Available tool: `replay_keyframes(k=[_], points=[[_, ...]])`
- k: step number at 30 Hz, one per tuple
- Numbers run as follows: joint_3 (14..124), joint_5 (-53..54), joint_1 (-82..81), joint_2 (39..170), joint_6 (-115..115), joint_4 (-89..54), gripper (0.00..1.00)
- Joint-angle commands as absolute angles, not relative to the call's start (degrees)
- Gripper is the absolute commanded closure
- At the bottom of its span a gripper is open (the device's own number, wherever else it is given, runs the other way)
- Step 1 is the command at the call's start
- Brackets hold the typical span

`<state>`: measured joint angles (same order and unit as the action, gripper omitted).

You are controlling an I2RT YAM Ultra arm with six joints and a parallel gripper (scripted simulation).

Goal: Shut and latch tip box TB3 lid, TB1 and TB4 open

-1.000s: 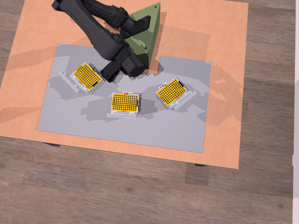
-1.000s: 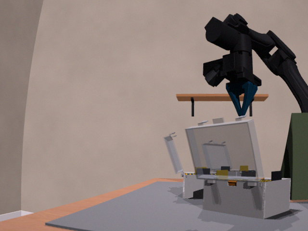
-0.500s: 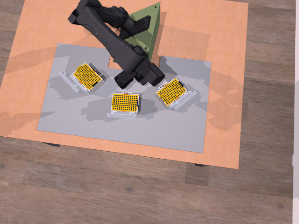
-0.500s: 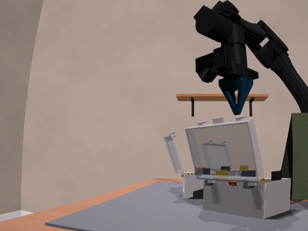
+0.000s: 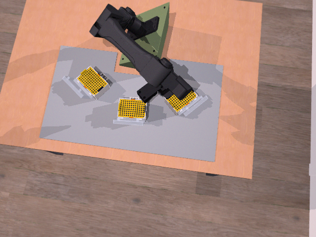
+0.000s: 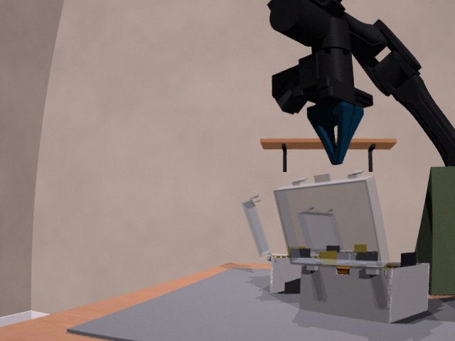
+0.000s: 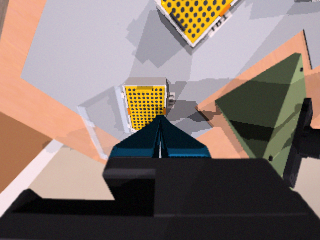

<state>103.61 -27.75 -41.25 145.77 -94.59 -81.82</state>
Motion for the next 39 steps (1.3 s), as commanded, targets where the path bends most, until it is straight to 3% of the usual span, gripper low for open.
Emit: replay_keyframes(k=[1, 9, 18, 19, 39], points=[[107.3, -27.6, -42.7, 148.4, -95.4, -83.3, 1.00], [117.1, -27.1, -43.6, 155.8, -96.2, -86.0, 1.00], [137.9, -26.4, -44.8, 169.5, -97.3, -89.9, 1.00], [134.7, -26.4, -44.0, 167.5, -96.9, -89.3, 1.00], [141.4, -26.0, -44.1, 172.4, -97.2, -90.0, 1.00]])
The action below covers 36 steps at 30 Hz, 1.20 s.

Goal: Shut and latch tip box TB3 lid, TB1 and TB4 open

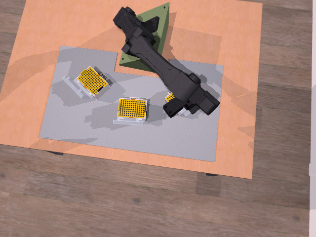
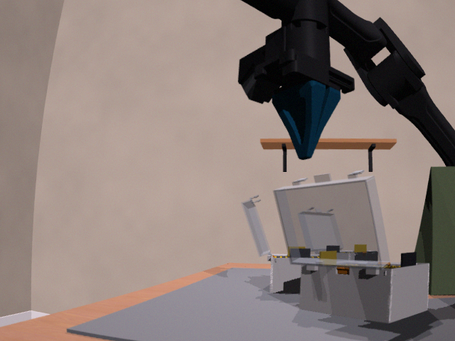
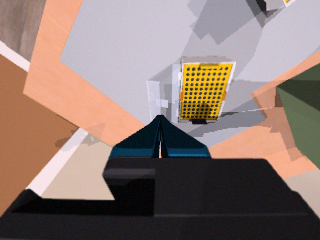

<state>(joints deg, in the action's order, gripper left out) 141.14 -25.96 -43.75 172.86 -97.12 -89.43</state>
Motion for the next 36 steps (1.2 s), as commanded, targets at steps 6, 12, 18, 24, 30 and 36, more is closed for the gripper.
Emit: replay_keyframes(k=[6, 12, 18, 24, 30, 36], points=[[141.4, -26.0, -44.1, 172.4, -97.2, -90.0, 1.00], [141.4, -26.0, -44.1, 172.4, -97.2, -90.0, 1.00], [141.4, -26.0, -44.1, 172.4, -97.2, -90.0, 1.00], [141.4, -26.0, -44.1, 172.4, -97.2, -90.0, 1.00], [141.4, -26.0, -44.1, 172.4, -97.2, -90.0, 1.00], [141.4, -26.0, -44.1, 172.4, -97.2, -90.0, 1.00]])
